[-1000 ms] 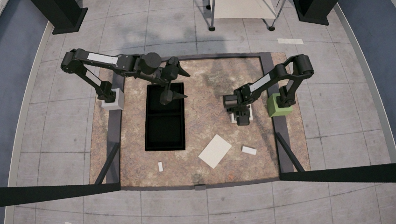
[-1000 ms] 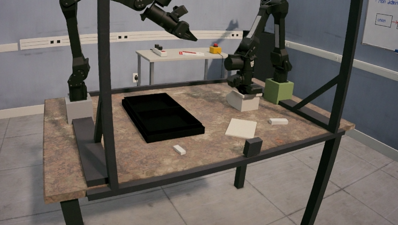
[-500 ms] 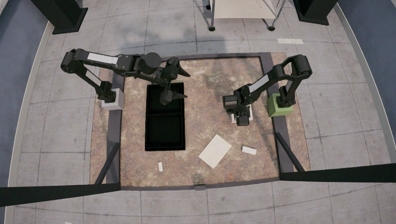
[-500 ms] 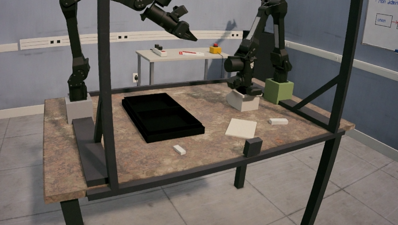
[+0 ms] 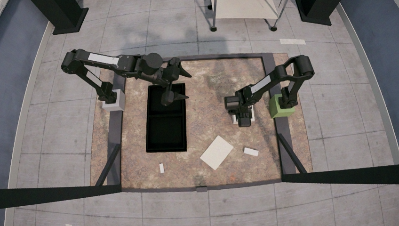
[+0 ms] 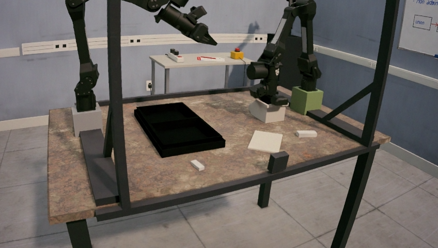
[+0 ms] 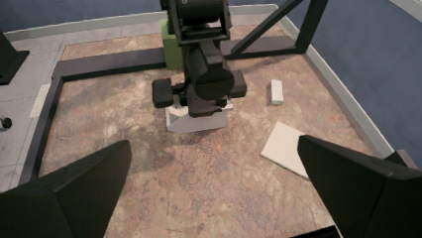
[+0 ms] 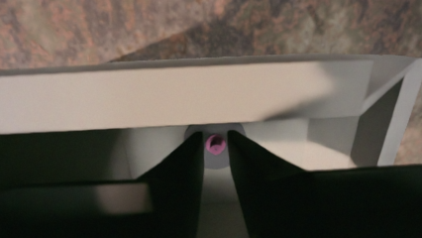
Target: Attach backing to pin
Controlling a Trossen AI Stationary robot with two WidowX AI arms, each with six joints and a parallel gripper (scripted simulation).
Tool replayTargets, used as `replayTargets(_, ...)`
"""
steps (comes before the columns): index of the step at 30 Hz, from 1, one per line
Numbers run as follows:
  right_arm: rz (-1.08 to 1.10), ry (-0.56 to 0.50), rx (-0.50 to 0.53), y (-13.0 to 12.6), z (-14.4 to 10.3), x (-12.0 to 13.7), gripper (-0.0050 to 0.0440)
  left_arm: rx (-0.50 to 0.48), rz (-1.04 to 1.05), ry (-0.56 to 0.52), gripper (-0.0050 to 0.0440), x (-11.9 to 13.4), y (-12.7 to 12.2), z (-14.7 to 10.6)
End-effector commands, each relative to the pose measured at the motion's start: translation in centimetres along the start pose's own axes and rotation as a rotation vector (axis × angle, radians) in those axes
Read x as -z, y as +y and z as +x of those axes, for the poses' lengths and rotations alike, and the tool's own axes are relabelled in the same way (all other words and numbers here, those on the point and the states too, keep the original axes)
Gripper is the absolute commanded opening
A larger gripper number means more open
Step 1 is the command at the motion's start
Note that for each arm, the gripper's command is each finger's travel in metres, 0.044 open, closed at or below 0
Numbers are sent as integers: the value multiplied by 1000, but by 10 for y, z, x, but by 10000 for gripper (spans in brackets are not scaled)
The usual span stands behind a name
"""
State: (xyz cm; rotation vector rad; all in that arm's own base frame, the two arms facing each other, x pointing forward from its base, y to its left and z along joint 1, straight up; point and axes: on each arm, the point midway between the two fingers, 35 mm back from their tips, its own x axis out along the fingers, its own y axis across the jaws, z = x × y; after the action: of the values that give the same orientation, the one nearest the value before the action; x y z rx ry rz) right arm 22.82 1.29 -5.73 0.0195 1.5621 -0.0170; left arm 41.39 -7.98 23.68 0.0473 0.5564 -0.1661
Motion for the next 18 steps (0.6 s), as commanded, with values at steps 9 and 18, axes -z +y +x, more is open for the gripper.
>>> replayTargets(9,-2,-35,-2,1,-21,-9,90,-1,-1,-24,440,-8,0,-5)
replayTargets(18,-2,-36,-2,1,-62,-8,90,-1,-1,-24,440,-8,0,-5)
